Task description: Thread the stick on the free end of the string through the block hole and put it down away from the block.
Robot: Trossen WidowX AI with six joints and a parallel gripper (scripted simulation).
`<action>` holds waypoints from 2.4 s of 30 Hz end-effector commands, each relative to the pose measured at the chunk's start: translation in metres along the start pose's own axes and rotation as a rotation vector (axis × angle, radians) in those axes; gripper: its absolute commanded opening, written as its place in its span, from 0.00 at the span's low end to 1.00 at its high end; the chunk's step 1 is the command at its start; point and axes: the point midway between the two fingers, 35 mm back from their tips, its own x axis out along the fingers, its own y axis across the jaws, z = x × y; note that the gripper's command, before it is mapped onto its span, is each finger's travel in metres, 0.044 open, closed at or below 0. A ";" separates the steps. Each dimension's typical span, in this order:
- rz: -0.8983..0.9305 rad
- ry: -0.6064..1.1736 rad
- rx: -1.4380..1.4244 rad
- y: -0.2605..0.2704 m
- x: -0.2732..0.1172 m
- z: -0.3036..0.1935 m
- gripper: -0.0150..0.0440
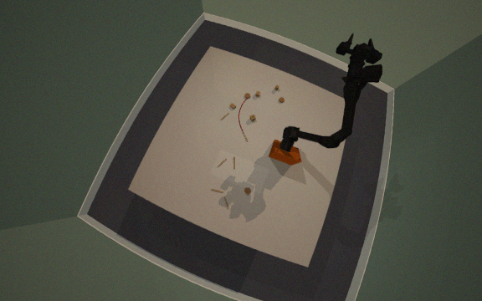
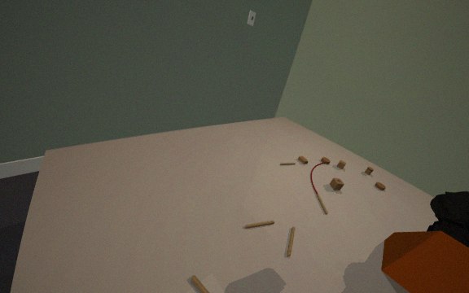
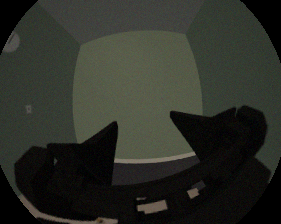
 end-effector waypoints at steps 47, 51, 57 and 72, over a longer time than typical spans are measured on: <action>1.521 0.858 -0.620 0.416 -0.201 -0.312 1.00; 1.733 0.849 -0.820 0.430 -0.261 -0.321 1.00; 2.073 0.708 -1.258 0.425 -0.355 -0.329 1.00; 2.188 0.593 -1.470 0.415 -0.386 -0.331 1.00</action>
